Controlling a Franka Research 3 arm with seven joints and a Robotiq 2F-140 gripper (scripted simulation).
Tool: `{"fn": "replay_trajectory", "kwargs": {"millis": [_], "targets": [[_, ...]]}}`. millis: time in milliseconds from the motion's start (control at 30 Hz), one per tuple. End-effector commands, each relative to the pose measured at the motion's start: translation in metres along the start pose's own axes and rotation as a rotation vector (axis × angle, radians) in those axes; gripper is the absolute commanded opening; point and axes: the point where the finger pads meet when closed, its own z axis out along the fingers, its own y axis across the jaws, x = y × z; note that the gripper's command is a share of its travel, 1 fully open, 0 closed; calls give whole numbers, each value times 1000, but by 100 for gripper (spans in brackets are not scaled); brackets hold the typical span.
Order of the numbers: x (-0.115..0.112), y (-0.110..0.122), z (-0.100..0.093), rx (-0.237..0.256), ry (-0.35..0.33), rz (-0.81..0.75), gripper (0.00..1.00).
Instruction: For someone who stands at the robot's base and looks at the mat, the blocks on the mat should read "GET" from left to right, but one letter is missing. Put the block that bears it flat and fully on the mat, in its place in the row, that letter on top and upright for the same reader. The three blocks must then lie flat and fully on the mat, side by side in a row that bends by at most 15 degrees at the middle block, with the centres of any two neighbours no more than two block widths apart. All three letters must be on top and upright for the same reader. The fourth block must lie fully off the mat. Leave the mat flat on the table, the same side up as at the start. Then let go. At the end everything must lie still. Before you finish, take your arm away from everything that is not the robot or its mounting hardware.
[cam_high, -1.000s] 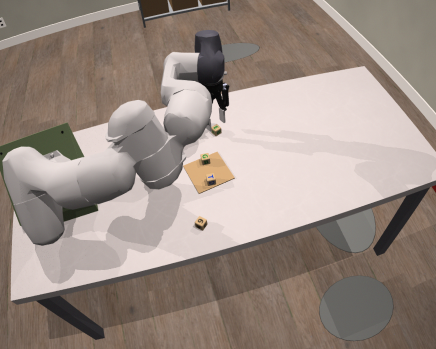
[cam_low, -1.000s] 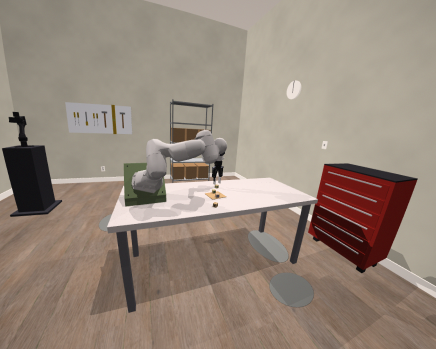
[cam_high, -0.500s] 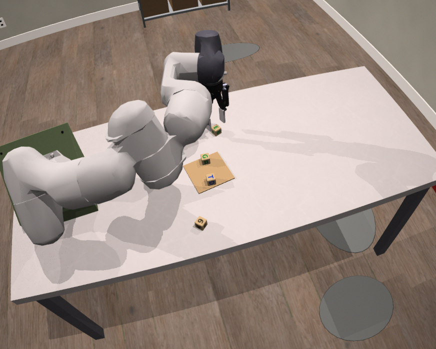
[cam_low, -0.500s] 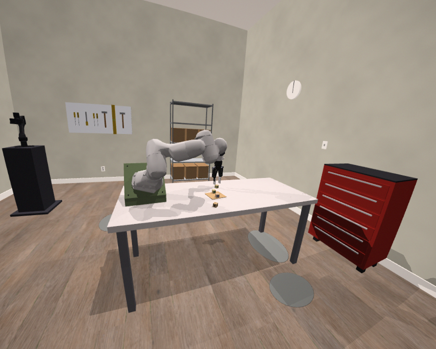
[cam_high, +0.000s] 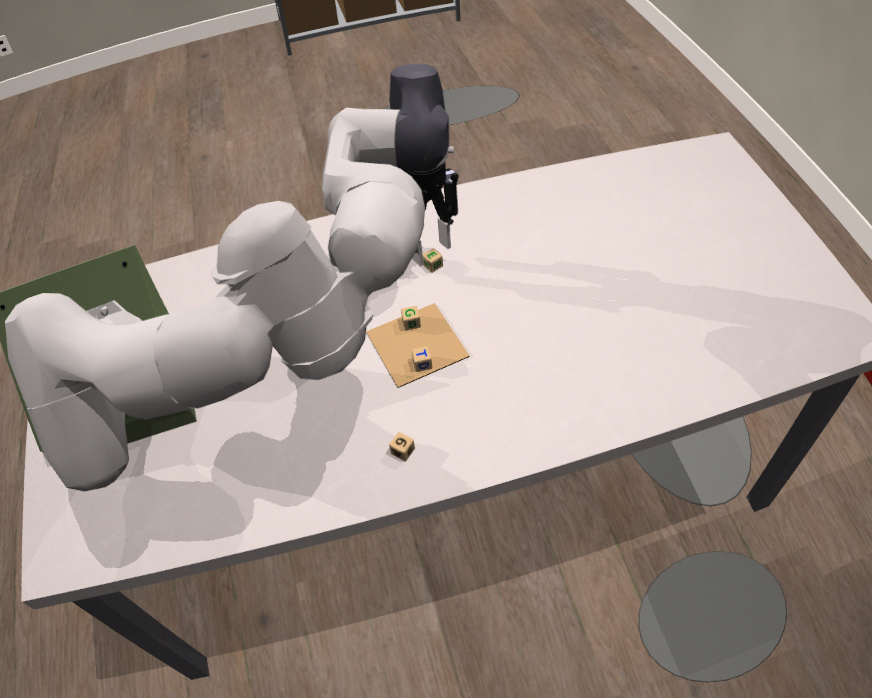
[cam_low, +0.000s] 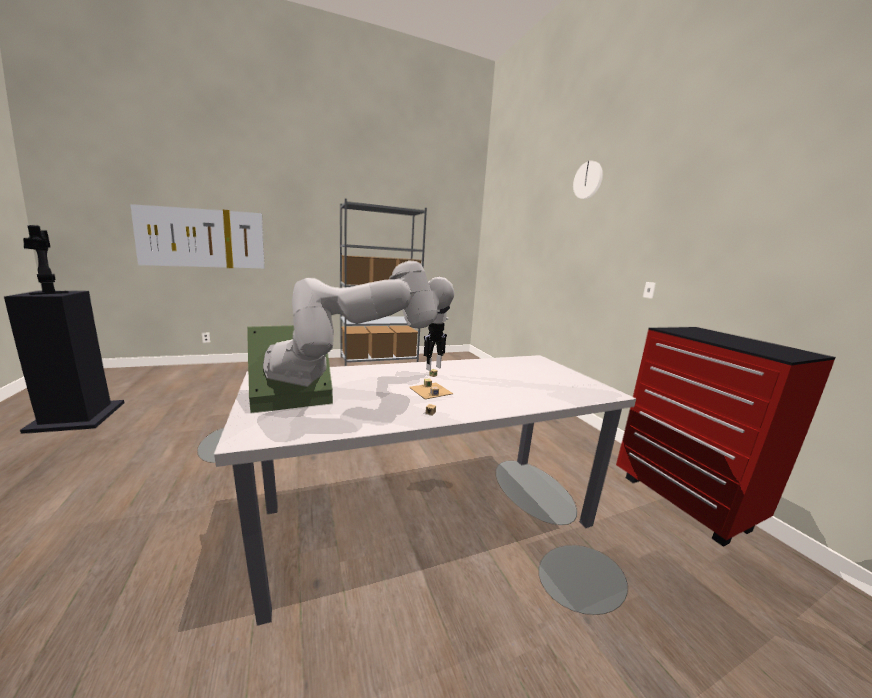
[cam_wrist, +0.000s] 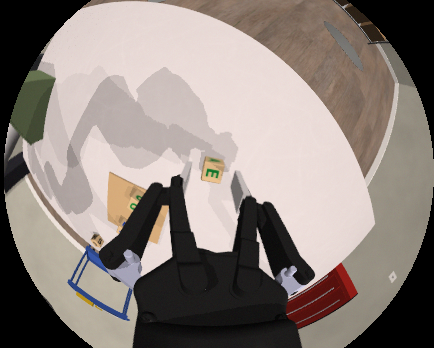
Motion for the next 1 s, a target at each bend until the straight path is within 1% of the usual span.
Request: {"fn": "replay_trajectory", "kwargs": {"millis": [0, 233, 400, 967], "targets": [[0, 0, 7, -2, 0, 5, 40], [0, 0, 22, -2, 0, 5, 40], [0, 0, 30, -2, 0, 5, 40], [0, 0, 32, -2, 0, 5, 40]]}}
